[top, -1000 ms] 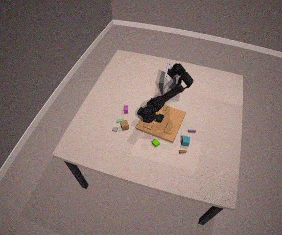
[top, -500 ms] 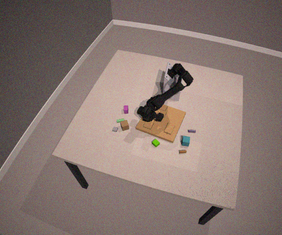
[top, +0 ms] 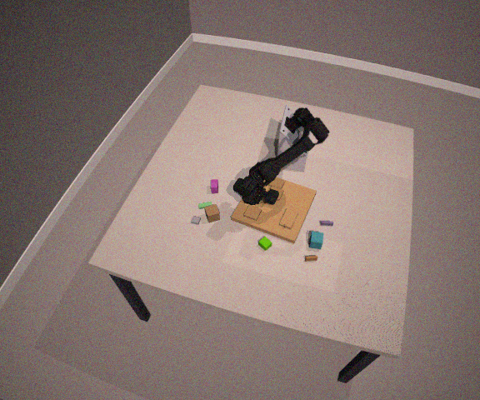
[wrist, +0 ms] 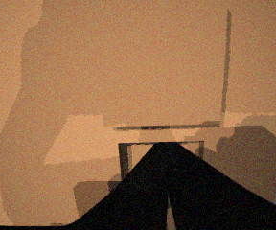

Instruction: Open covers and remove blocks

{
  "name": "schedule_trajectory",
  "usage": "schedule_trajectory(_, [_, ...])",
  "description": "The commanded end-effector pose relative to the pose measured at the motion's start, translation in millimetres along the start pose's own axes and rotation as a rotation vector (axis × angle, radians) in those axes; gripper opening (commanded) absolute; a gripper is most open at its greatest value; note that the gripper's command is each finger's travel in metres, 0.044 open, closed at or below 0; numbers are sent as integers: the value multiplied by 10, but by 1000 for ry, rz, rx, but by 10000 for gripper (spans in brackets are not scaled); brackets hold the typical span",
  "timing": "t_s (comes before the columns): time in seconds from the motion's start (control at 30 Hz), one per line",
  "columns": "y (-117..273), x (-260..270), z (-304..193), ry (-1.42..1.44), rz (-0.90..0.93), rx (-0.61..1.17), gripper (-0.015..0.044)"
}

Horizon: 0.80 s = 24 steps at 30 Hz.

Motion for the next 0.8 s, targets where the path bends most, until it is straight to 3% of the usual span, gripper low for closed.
schedule_trajectory(0.0, [81,4,24,9,-6,-5,0])
schedule_trajectory(0.27, [98,1,-25,49,0,0,0])
schedule_trajectory(0.77, [198,68,-794,1164,-4,3,0])
Point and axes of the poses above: the point midway between the two fingers, 35 mm back from their tips, its own y axis back along the fingers, its own x axis across the jaws, z = x × y, the point moved 8 cm from there along y, back along the fingers, and after that the axes turned 5 degrees about y, right-handed, at the moved point
